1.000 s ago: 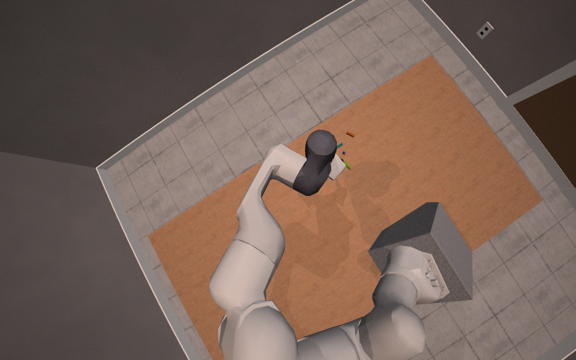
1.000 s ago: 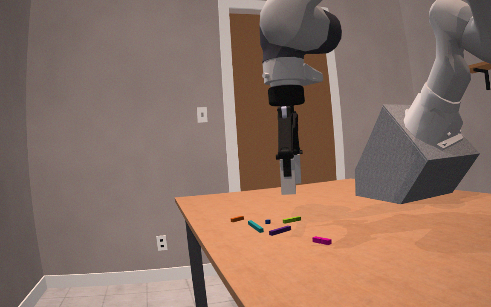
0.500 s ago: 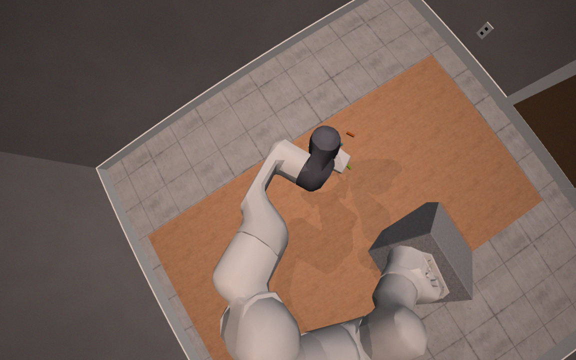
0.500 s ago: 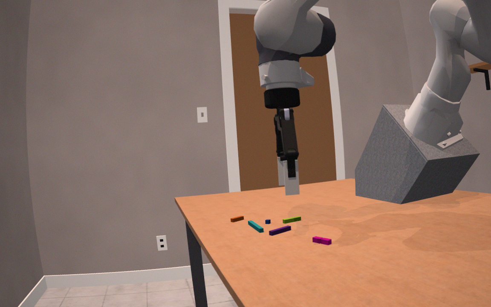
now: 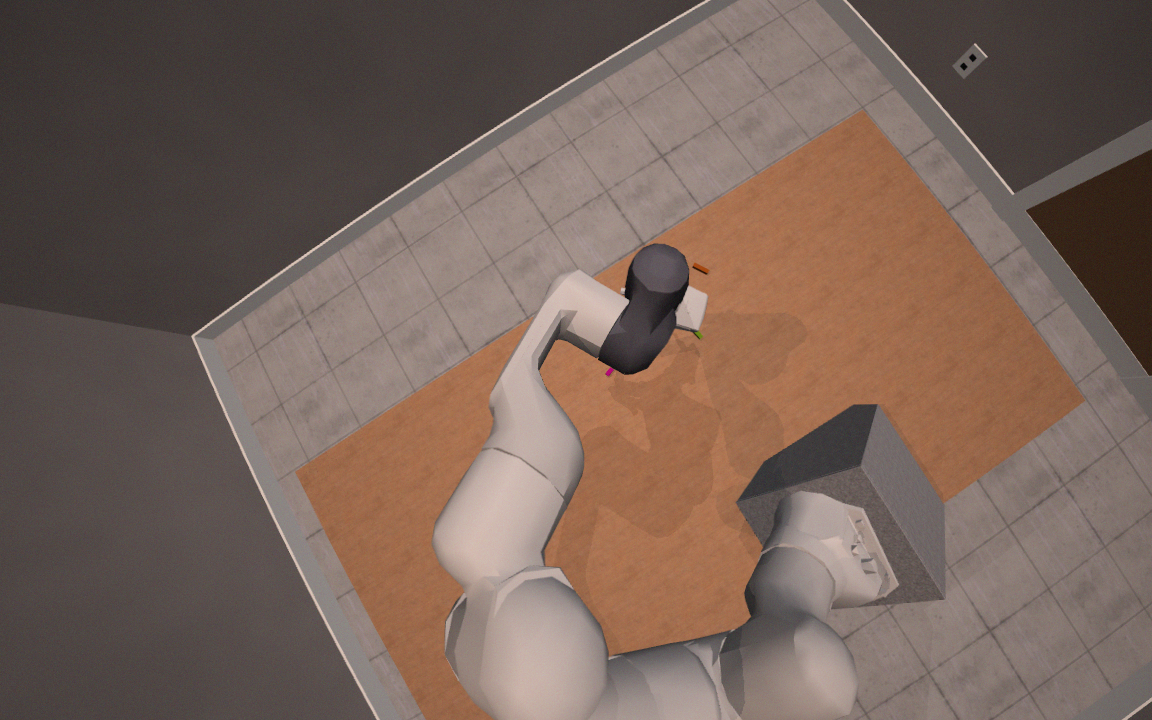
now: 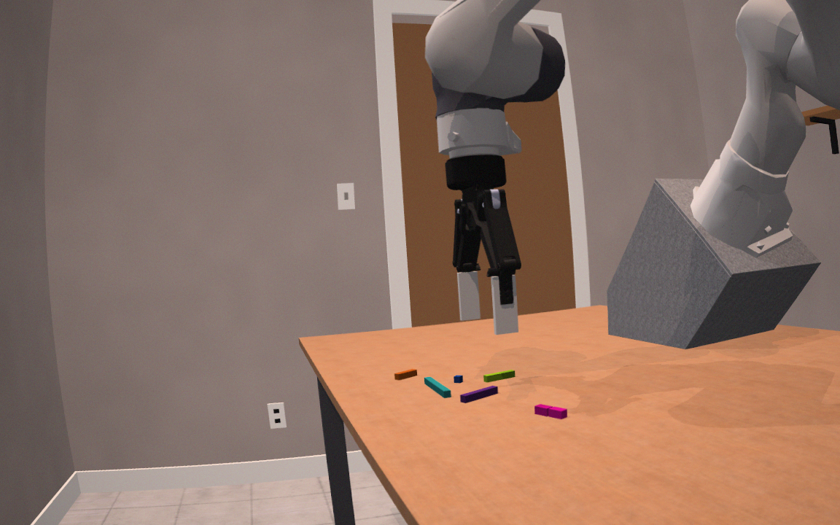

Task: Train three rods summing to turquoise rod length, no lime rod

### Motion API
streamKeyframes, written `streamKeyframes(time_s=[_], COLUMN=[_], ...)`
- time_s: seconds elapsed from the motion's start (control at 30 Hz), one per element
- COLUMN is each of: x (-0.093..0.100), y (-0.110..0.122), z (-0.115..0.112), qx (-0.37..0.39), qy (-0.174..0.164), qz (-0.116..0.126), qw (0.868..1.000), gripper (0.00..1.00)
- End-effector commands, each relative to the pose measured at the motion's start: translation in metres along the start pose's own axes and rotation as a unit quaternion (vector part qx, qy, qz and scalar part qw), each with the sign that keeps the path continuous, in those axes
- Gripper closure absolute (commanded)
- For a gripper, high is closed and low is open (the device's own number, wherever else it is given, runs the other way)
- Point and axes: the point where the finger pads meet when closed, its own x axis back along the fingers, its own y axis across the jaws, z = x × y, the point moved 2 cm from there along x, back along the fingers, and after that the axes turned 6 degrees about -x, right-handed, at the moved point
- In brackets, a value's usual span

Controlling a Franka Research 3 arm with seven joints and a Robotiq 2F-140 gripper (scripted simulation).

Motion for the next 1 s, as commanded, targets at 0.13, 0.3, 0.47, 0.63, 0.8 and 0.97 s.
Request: streamKeyframes(time_s=[0.13,0.3,0.47,0.63,0.8,0.97], x=[-0.002,-0.003,-0.005,-0.006,-0.006,-0.006], y=[-0.009,-0.014,-0.018,-0.023,-0.025,-0.025], z=[-0.003,-0.005,-0.006,-0.008,-0.009,-0.009], qx=[0.112,0.149,0.183,0.218,0.232,0.232], qy=[-0.003,-0.004,-0.004,-0.004,-0.005,-0.005], qz=[-0.003,-0.003,-0.004,-0.004,-0.004,-0.004], qw=[0.994,0.989,0.983,0.976,0.973,0.973], gripper=[0.00,0.00,0.00,0.00,0.85,0.85])
